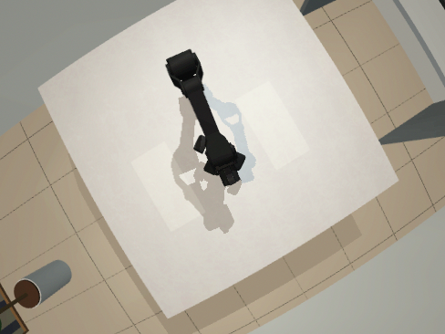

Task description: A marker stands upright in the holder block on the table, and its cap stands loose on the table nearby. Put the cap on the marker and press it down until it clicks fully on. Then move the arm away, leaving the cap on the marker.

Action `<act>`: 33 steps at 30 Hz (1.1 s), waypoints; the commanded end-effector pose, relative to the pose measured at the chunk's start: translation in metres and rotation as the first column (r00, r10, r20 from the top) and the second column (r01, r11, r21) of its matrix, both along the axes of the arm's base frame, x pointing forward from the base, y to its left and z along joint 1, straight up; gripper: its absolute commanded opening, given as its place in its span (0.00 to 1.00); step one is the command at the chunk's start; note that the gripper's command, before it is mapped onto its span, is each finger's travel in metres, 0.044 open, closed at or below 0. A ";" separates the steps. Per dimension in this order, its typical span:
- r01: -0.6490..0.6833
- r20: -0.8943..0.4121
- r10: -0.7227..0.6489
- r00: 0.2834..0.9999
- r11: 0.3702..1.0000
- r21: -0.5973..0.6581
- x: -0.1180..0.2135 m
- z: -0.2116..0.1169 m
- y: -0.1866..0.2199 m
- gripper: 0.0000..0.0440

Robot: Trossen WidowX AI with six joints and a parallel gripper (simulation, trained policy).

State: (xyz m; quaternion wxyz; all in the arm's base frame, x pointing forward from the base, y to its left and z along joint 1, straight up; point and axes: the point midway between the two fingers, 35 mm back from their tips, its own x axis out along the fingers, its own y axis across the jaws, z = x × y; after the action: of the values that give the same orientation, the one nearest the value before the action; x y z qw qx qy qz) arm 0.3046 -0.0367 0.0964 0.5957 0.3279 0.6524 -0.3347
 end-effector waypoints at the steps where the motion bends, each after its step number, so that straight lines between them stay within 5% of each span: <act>1: 0.003 -0.057 -0.005 0.998 1.000 -0.024 -0.009 -0.014 -0.008 0.27; 19: -0.007 -0.059 0.005 0.998 1.000 -0.025 -0.010 -0.015 -0.009 0.34; 27: -0.017 -0.090 0.017 0.996 1.000 -0.003 -0.022 -0.015 -0.004 0.52; 33: -0.020 -0.076 0.020 0.997 1.000 0.003 -0.024 -0.013 -0.003 0.81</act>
State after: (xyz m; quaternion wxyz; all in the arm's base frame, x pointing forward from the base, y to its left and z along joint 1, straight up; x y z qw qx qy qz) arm 0.2860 -0.0389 0.0851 0.5769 0.3128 0.6738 -0.3395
